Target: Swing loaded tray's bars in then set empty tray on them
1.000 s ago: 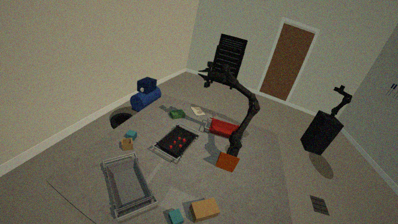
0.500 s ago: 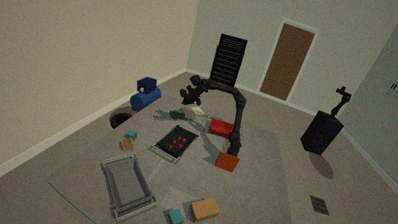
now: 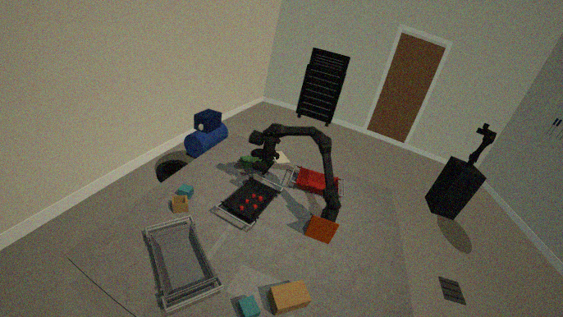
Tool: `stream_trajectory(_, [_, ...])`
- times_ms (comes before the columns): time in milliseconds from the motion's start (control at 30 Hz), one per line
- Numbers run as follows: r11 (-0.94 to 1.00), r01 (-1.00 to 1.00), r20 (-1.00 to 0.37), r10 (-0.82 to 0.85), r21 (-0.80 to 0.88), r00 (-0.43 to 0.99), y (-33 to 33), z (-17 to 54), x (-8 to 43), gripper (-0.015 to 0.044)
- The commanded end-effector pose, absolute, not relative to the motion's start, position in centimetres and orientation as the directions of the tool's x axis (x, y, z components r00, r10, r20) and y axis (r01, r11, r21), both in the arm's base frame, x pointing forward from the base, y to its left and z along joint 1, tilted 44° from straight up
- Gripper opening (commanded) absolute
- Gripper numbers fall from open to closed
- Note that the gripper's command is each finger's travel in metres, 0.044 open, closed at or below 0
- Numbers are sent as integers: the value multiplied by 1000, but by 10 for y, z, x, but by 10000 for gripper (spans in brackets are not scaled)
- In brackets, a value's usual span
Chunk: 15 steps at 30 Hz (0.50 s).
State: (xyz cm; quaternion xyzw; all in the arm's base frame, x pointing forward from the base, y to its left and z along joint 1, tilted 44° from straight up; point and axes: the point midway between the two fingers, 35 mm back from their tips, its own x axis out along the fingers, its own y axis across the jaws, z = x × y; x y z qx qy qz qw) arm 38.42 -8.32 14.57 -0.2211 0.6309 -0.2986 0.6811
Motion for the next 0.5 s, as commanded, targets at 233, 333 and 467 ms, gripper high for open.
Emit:
stream_trajectory(233, [718, 120, -721, -692, -685, 24, -105, 127, 386, 80])
stream_trajectory(333, [718, 121, -721, -693, -686, 24, -114, 119, 386, 80])
stream_trajectory(467, [717, 121, -720, -694, -687, 24, -125, 108, 385, 80])
